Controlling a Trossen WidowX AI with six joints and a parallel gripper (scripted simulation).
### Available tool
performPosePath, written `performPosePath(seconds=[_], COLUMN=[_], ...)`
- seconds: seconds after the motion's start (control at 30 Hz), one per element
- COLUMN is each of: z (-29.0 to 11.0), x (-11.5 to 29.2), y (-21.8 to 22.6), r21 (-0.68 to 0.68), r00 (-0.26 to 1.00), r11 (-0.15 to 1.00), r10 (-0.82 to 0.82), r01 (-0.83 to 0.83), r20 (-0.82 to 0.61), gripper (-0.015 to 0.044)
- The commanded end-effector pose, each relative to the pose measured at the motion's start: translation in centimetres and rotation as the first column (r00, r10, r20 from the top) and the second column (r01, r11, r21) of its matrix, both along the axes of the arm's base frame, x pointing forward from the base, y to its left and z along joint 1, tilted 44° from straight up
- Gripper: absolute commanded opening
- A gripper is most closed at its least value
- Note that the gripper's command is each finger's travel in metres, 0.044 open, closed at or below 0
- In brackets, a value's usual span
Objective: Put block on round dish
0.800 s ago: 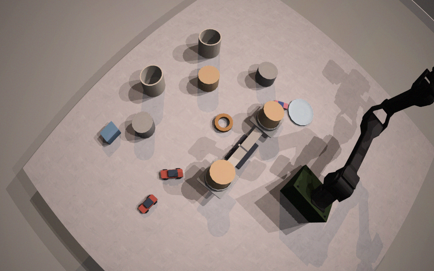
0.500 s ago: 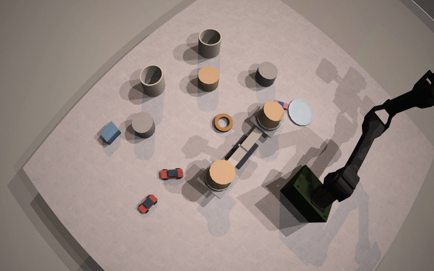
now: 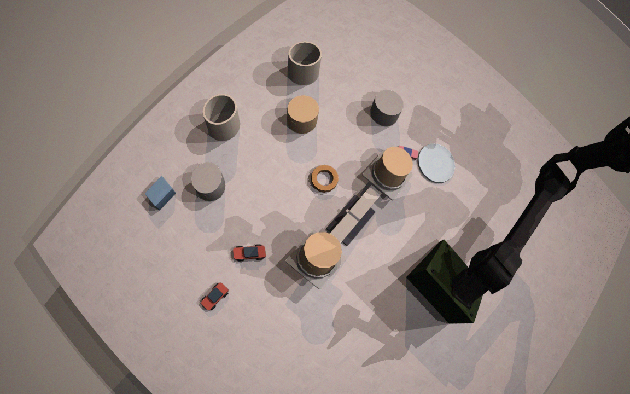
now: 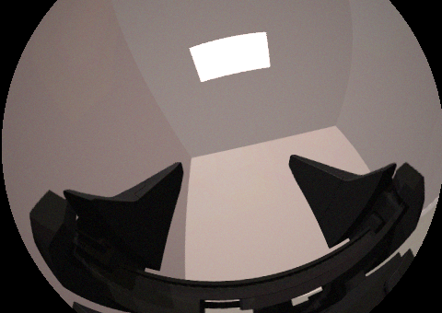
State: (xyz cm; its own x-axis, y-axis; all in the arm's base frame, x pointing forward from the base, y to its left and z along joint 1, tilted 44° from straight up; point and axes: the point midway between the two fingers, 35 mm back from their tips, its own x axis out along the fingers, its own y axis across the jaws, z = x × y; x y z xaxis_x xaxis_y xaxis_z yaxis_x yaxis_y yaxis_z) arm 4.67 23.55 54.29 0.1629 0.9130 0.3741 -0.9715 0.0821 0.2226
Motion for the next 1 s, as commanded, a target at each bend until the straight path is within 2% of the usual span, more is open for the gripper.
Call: performPosePath(seconds=[0.0, 0.47, 0.73, 0.97], z=[-3.4, -14.9, -21.8, -27.5], x=[1.8, 7.6, 10.5, 12.6], y=[2.2, 5.9, 5.8, 4.4], r21=[-0.11, -0.462, -0.642, -0.775], r00=[0.996, 0.913, 0.818, 0.713], r11=[0.993, 0.864, 0.72, 0.558], r10=[-0.059, -0.336, -0.52, -0.67], r01=[0.051, 0.201, 0.263, 0.298], r20=[-0.073, -0.231, -0.247, -0.208], gripper=[0.044, 0.044, 0.044, 0.044])
